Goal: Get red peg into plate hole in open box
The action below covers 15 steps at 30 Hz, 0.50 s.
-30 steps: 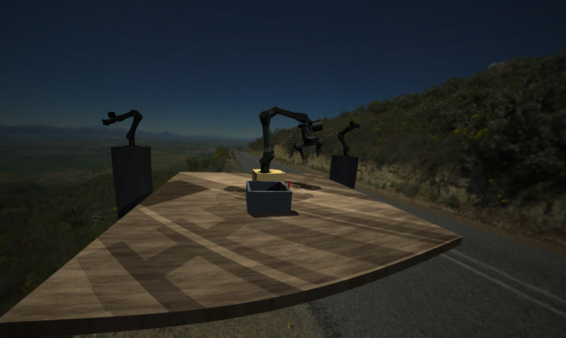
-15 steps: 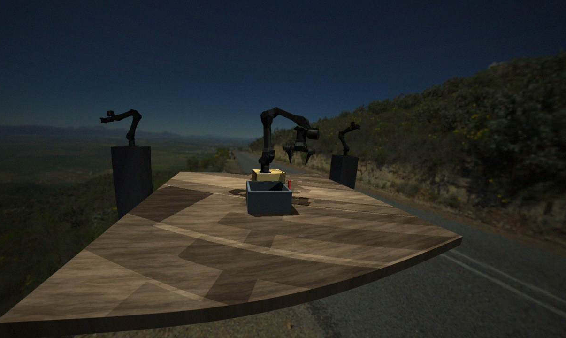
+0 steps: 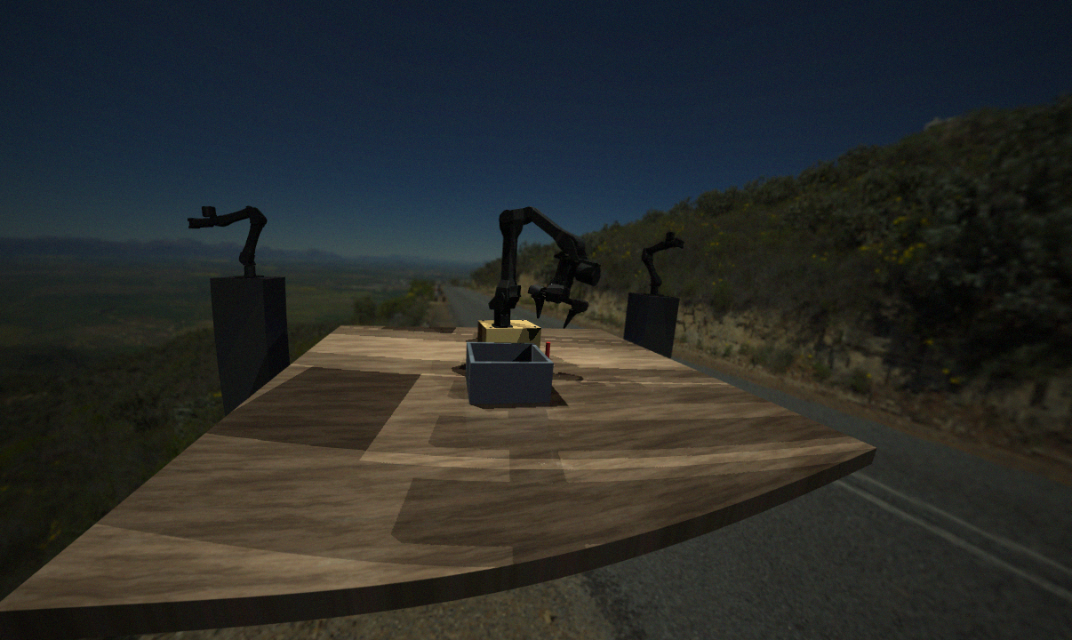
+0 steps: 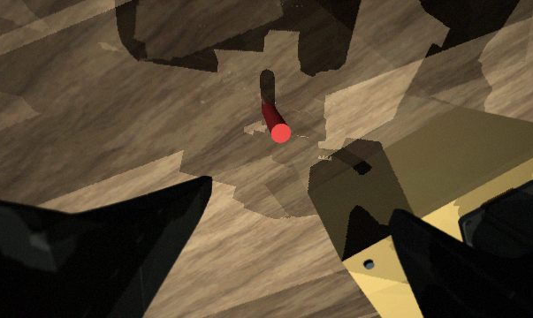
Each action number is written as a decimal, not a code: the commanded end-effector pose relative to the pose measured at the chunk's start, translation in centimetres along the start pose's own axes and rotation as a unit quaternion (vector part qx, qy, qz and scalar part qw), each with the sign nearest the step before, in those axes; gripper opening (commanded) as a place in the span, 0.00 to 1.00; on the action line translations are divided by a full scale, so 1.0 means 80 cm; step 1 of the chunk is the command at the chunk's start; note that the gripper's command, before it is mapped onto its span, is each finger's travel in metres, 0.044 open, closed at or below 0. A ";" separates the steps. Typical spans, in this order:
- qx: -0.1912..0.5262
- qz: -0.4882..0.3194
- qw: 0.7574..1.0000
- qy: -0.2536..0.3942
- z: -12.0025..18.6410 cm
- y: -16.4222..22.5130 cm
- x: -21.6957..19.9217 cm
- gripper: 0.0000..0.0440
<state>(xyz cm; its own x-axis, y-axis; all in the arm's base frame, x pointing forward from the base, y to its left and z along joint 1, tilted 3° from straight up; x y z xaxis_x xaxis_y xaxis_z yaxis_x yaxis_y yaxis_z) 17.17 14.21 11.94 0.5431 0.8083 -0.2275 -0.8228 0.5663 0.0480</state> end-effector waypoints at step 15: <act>-0.001 -0.022 1.000 0.022 -0.071 -0.015 0.011 1.00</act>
<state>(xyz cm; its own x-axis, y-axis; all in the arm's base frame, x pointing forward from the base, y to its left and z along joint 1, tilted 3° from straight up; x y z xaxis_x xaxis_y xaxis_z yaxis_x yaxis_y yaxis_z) 17.76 13.53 7.03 0.5663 0.7810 -0.2633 -0.8025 0.5953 0.0397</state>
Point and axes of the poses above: the point midway between the two fingers, 35 mm back from their tips, its own z axis back along the fingers, its own x axis across the jaws, y = z × x, the point moved 5 cm from there along z, back along the fingers, and after that the axes turned 5 degrees about z, right-handed, at the moved point
